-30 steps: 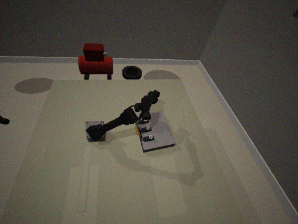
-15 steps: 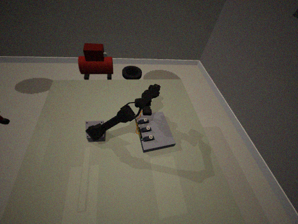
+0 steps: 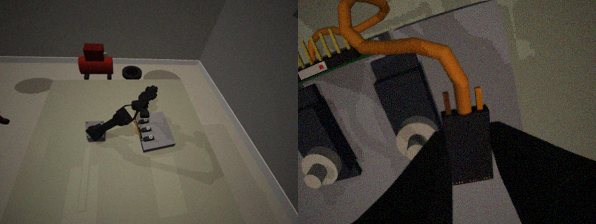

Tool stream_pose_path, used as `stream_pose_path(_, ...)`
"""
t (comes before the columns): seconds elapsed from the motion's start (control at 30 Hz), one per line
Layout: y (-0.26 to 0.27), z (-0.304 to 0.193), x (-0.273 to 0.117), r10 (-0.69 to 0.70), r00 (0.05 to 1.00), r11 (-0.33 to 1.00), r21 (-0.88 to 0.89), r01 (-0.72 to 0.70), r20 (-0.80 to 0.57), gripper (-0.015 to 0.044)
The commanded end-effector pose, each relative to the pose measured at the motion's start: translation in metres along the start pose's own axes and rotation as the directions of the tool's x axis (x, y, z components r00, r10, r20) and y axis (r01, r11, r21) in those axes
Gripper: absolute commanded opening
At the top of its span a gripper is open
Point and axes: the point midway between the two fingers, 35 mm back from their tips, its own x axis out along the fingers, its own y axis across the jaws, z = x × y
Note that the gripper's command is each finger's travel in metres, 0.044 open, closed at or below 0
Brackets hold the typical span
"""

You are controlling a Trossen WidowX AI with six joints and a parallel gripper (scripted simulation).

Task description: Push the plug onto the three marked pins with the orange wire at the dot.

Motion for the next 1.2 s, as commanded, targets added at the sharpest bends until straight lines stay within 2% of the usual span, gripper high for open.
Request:
stream_pose_path(0.0, 0.011, 0.013, -0.001, 0.001, 1.0, 1.0, -0.024, -0.001, 0.005, 0.0)
stream_pose_path(1.17, 0.092, 0.114, 0.01, 0.005, 1.0, 0.988, -0.152, -0.004, 0.01, 0.0)
